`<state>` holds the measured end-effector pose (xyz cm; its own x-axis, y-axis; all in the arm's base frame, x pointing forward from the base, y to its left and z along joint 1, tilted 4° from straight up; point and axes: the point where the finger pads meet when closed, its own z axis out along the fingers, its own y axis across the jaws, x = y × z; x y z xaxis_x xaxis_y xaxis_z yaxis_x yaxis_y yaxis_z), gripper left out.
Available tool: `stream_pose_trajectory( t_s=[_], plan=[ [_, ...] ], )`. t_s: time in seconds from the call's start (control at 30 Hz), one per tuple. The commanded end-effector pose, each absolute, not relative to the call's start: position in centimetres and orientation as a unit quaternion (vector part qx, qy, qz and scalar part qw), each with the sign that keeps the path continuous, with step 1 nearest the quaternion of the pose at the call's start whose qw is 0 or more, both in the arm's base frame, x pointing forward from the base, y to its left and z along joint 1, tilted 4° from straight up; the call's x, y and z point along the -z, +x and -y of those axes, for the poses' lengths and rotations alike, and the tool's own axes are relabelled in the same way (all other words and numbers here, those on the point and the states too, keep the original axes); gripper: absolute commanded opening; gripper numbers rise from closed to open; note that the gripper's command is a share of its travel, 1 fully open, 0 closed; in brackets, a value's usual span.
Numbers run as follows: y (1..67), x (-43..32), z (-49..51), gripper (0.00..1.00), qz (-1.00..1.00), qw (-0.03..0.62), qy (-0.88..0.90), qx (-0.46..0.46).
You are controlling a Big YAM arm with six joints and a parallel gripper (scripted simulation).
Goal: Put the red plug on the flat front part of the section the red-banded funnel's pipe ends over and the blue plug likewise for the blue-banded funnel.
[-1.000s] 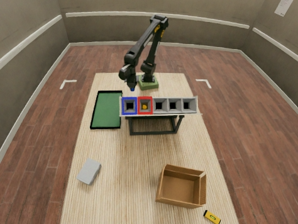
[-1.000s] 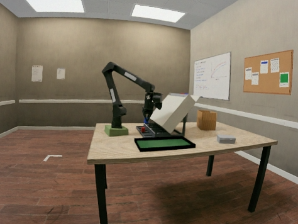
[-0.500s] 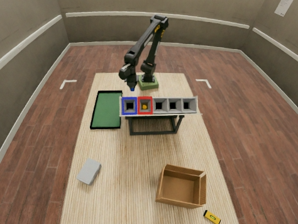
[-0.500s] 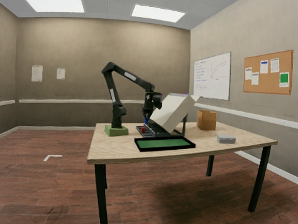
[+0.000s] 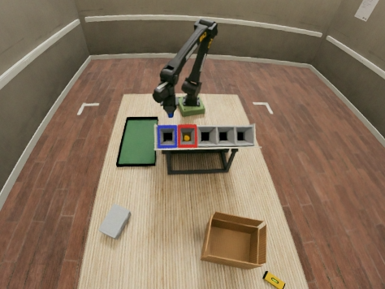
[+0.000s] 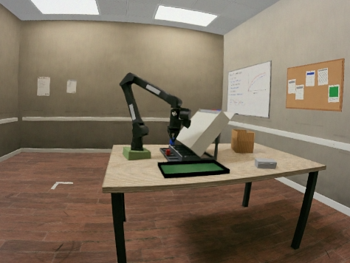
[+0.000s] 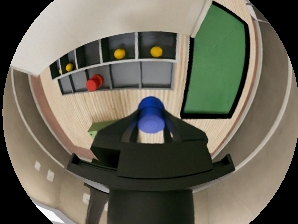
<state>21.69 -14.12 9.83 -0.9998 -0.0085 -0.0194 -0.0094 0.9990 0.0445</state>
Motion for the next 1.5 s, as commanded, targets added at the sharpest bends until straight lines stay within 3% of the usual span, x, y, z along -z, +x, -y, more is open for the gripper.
stream_pose_trajectory(
  t_s=[0.0,0.73,1.23,1.47],
  plan=[
    [23.2,-11.7,15.7,0.00,-1.000,0.021,-0.004,-0.015],
    [23.5,-12.3,16.1,0.00,-0.999,0.039,-0.006,-0.004],
    [23.6,-1.2,15.1,0.00,-1.000,0.015,-0.005,-0.019],
    [23.5,-1.2,15.1,0.00,-1.000,0.023,-0.006,-0.014]
  ],
)
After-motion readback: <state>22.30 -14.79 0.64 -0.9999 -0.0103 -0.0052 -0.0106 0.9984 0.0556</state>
